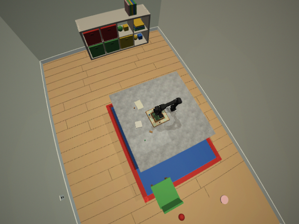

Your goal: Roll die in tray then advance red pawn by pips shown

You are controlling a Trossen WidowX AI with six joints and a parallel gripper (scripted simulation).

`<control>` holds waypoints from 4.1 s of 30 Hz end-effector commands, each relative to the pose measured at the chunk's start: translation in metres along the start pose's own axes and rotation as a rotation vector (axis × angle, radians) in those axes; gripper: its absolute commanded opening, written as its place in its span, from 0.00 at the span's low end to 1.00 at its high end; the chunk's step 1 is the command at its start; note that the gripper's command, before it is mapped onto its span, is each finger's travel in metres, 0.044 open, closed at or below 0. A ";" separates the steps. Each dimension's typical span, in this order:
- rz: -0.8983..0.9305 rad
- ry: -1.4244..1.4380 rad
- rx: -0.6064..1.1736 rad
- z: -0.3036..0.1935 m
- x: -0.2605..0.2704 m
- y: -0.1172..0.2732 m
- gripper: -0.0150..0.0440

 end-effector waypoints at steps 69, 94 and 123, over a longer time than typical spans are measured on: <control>-0.042 0.001 -0.719 -0.077 0.004 0.012 0.25; -0.044 -0.002 -0.712 -0.078 0.004 0.010 0.34; 0.001 -0.008 -0.167 -0.020 -0.001 0.035 1.00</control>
Point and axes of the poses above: the point midway between the two fingers, 35 mm back from their tips, its own y axis back along the fingers, its own x axis across the jaws, z = x × y, the point moved 8 cm from there along y, back along the fingers, and after that the axes turned 4 degrees about y, right-handed, at the moved point
